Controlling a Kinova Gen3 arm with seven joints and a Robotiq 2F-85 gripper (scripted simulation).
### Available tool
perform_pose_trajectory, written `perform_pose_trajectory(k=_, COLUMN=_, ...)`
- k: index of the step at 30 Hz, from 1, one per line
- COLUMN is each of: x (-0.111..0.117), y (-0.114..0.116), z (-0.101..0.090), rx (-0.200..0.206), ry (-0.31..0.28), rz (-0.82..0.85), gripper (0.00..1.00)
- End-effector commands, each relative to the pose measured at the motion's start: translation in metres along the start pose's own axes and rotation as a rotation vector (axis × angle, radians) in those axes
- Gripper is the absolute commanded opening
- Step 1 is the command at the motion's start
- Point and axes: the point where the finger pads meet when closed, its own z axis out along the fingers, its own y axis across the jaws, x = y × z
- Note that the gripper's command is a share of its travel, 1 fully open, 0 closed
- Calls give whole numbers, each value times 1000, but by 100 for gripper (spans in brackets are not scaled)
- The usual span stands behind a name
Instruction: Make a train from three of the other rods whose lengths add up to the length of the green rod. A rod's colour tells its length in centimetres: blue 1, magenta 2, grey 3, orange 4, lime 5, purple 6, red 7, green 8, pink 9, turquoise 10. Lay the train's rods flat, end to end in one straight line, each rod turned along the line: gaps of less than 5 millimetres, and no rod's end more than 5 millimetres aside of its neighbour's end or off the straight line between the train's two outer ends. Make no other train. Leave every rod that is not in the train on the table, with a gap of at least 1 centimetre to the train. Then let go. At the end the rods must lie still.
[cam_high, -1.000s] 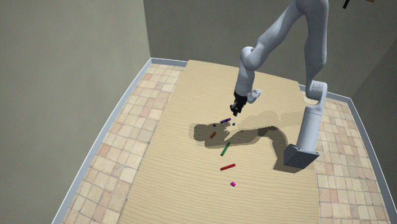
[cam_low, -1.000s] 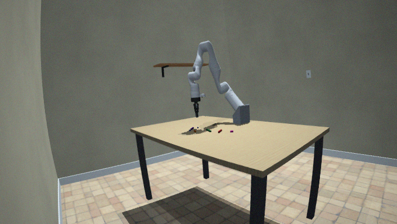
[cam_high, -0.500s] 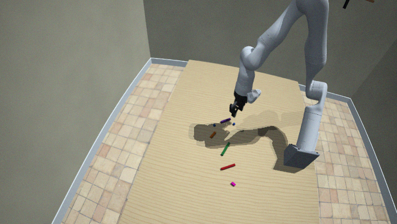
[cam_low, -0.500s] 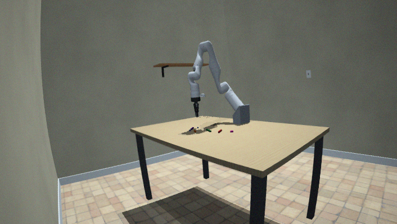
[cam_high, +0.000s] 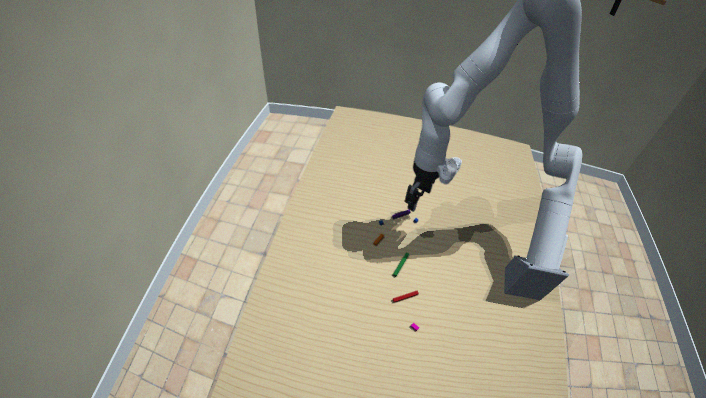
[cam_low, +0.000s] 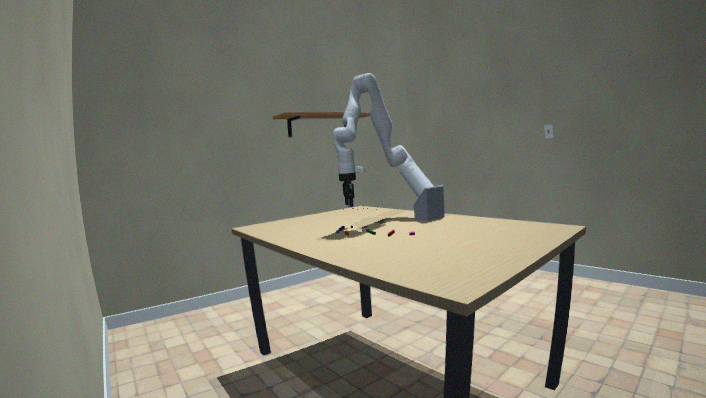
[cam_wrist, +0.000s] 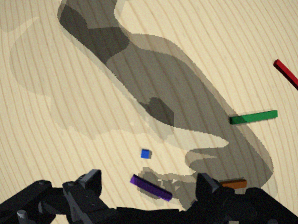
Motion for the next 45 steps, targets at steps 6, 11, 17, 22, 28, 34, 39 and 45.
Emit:
perform_pose_trajectory(k=6, x=-12, y=12, z=4, rx=2, ry=5, rz=-155, gripper=100)
perform_pose_trajectory(k=11, x=-26, y=27, z=8, rx=5, ry=7, rz=-368, gripper=100)
perform_pose_trajectory(k=17, x=-44, y=46, z=14, rx=3, ry=7, rz=-638, gripper=100)
perform_pose_trajectory(k=22, x=-53, y=55, z=16, rx=1, ry=5, rz=-759, gripper=100)
perform_pose_trajectory(k=28, x=-67, y=68, z=19, rx=-3, ry=0, rz=-938, gripper=100)
perform_pose_trajectory(k=34, x=-74, y=74, z=20, rx=-5, ry=-3, rz=-1019, gripper=100)
perform_pose_trajectory(k=39, x=-74, y=75, z=20, rx=-6, ry=-3, rz=-1029, gripper=100)
perform_pose_trajectory(k=45, x=-74, y=75, z=20, rx=-6, ry=-3, rz=-1029, gripper=24)
